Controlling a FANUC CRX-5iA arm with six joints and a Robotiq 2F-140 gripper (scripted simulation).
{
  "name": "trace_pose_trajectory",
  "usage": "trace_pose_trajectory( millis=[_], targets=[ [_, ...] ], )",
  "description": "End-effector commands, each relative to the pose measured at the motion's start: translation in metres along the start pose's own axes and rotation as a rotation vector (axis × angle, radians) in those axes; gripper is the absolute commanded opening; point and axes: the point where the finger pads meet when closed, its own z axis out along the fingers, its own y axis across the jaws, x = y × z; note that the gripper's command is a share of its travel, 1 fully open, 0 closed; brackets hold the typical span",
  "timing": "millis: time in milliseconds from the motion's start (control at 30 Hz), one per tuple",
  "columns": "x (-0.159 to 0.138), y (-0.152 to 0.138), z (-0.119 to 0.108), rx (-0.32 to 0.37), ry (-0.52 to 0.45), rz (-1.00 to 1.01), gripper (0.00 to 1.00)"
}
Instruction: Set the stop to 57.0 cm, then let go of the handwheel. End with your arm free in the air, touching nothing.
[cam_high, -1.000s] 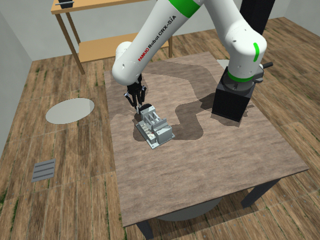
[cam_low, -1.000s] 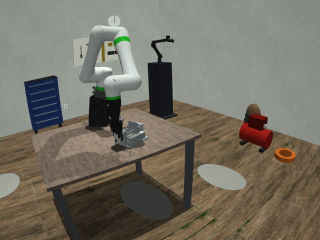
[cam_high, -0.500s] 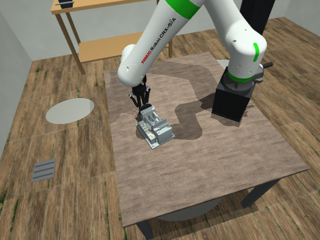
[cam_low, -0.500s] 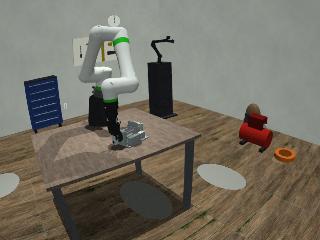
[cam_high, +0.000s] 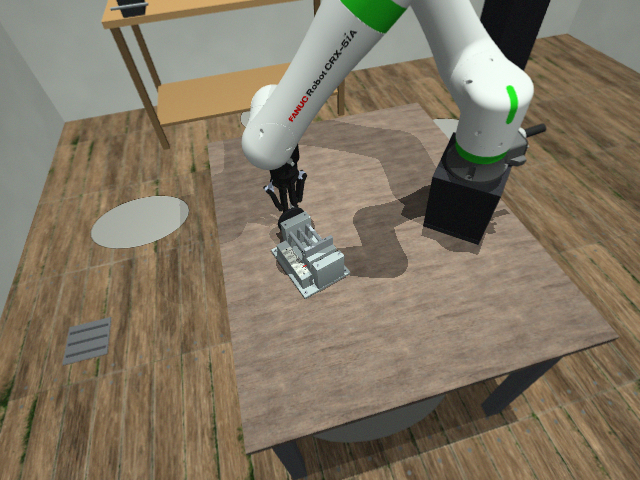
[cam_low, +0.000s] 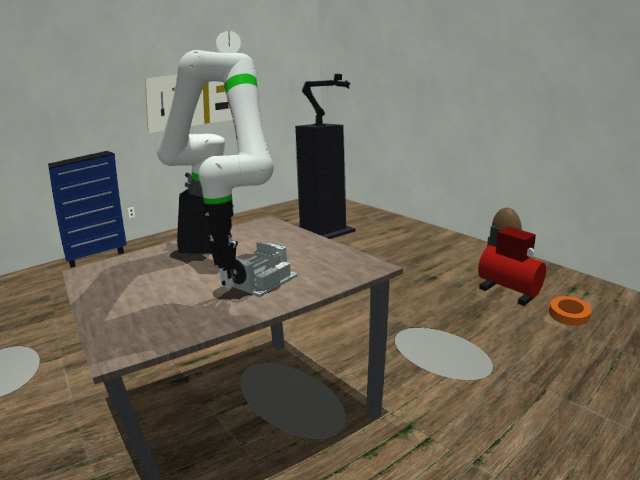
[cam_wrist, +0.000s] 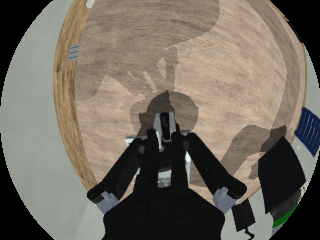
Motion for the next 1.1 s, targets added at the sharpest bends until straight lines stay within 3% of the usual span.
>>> trace_pose_trajectory(
  millis=[0,1067],
  targets=[
    [0.0002,0.0021,-0.0013,0.0,0.0,0.0,0.04],
    [0.0002,0.0094,-0.0074,0.0,0.0,0.0,0.04]
  ],
)
